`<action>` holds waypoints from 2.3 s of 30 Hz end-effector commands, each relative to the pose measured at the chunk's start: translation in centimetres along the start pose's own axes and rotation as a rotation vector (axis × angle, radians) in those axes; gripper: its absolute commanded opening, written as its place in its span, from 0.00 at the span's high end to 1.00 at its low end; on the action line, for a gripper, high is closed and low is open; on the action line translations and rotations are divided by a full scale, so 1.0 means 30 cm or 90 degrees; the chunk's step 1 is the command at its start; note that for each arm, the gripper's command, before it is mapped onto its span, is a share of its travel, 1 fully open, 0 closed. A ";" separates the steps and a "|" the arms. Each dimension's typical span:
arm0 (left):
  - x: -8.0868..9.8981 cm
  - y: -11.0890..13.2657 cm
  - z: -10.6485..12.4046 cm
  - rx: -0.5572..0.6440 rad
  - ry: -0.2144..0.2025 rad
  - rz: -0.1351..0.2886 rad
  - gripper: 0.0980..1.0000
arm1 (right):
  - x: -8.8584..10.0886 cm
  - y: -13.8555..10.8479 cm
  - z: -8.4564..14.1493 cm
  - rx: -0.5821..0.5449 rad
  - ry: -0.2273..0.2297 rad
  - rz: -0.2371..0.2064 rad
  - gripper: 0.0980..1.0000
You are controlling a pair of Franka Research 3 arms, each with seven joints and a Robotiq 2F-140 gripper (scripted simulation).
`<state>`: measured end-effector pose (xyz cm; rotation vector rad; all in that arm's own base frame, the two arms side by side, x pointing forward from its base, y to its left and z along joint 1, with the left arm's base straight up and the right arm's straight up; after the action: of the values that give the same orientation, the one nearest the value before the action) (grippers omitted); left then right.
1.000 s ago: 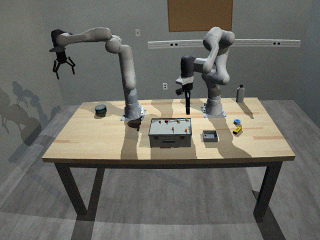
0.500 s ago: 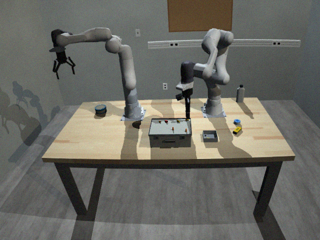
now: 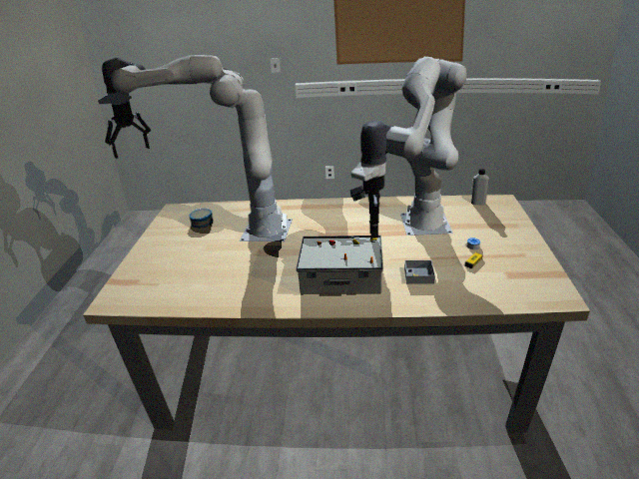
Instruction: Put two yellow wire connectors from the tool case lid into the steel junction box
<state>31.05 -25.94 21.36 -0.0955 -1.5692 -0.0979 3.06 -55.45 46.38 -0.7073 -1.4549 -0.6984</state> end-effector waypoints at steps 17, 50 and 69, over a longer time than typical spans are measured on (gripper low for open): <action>-0.003 -0.002 0.000 0.006 0.000 0.001 0.83 | 0.000 0.000 0.000 0.000 0.000 0.000 0.00; -0.066 -0.004 0.001 0.006 0.000 0.001 0.83 | 0.000 0.000 0.000 0.000 0.000 0.000 0.00; -0.066 -0.004 0.001 0.006 0.000 0.001 0.94 | 0.000 0.000 0.000 0.000 0.000 0.000 0.00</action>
<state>31.06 -26.02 19.48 -0.0938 -1.5707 -0.0954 3.06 -55.45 46.38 -0.7073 -1.4549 -0.6984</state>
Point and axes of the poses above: on each arm, the point where the finger pads meet when closed, its own x axis back along the fingers, its own z axis across the jaws, y = z × x, the point moved 5 cm from there along x, back along the fingers, and after that the axes turned 9 degrees about -x, right-handed, at the moved point
